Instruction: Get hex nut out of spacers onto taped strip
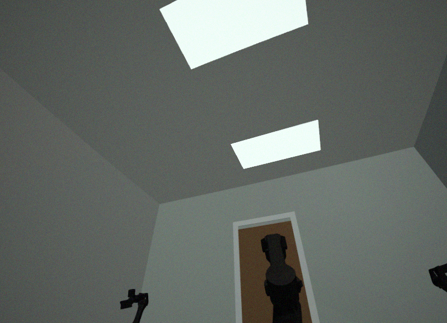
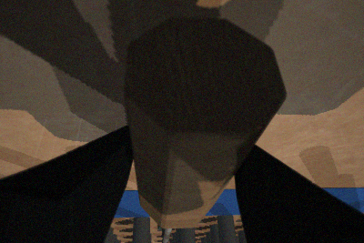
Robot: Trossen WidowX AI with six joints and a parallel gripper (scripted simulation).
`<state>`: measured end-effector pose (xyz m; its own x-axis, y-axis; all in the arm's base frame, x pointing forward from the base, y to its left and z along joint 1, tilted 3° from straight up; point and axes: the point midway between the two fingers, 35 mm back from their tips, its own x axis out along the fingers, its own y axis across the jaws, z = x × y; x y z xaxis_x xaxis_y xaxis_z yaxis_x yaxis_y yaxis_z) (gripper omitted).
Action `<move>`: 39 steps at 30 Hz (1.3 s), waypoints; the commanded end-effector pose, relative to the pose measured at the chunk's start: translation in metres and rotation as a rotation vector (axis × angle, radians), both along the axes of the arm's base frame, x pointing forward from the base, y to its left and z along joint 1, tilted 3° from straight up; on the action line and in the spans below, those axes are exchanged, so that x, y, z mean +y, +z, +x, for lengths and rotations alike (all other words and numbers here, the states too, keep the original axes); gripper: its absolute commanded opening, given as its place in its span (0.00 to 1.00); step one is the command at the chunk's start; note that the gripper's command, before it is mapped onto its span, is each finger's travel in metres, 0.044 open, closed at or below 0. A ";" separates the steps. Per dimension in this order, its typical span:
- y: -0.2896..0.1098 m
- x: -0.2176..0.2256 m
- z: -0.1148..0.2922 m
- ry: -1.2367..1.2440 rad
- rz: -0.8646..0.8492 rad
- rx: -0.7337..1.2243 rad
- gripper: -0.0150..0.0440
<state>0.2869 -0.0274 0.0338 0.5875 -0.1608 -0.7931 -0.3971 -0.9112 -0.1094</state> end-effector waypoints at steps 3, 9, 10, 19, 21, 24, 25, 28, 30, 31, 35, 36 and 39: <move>0.000 0.001 -0.004 -0.007 0.001 -0.004 0.25; 0.000 0.002 -0.008 -0.007 0.001 -0.004 0.25; 0.000 0.003 -0.008 -0.007 0.001 -0.004 0.25; 0.000 0.005 -0.013 -0.007 0.001 -0.003 0.25; 0.000 0.005 -0.014 -0.007 0.001 -0.003 0.25; 0.000 0.006 -0.015 -0.007 0.002 -0.003 0.25; 0.000 0.006 -0.016 -0.007 0.002 -0.003 0.25; 0.000 0.007 -0.017 -0.007 0.002 -0.003 0.25; 0.000 0.007 -0.018 -0.007 0.002 -0.003 0.25; 0.000 0.007 -0.018 -0.007 0.002 -0.003 0.25; -0.001 0.008 -0.020 -0.007 0.002 -0.003 0.25; -0.001 0.009 -0.021 -0.007 0.002 -0.003 0.25; -0.001 0.009 -0.022 -0.007 0.002 -0.002 0.25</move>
